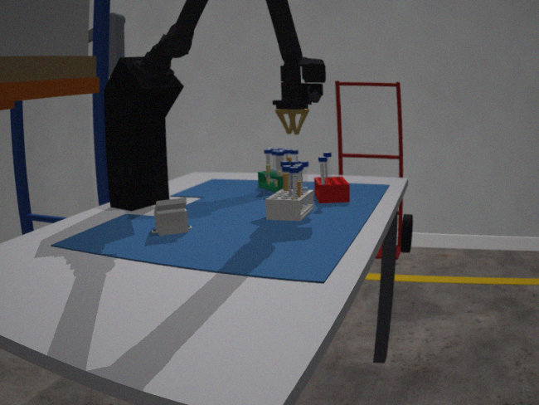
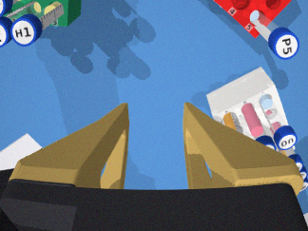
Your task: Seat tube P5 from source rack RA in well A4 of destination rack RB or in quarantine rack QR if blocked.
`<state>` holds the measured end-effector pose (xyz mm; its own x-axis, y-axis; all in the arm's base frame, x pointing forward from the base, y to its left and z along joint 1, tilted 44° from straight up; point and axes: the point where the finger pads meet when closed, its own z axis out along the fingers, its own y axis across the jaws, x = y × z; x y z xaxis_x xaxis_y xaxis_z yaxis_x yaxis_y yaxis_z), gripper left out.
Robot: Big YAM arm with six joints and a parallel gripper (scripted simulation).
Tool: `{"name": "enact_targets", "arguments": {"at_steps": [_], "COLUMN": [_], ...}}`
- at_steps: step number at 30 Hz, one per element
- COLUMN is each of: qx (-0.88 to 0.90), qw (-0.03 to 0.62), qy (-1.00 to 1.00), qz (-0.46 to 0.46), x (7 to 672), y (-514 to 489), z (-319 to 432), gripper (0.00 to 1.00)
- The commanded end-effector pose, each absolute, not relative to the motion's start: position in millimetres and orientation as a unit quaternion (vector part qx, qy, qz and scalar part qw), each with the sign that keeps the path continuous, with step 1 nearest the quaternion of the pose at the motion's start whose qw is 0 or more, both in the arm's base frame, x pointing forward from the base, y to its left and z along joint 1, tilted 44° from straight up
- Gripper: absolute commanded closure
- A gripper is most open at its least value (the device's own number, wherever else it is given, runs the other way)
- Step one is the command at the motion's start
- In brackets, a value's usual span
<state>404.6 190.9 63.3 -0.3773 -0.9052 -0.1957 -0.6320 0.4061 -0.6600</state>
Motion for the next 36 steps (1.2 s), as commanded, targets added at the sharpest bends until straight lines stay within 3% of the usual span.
{"name": "enact_targets", "arguments": {"at_steps": [1, 25, 36], "qx": [-0.531, -0.539, -0.536], "qw": [0.275, 0.271, 0.279], "qy": [0.755, 0.753, 0.753], "qz": [-0.267, -0.263, -0.262], "x": [417.0, 466.1, 460.0], "y": [188.4, 287.3, 274.7], "z": [87.8, 117.9, 120.4], "gripper": [0.70, 0.70, 0.70]}}
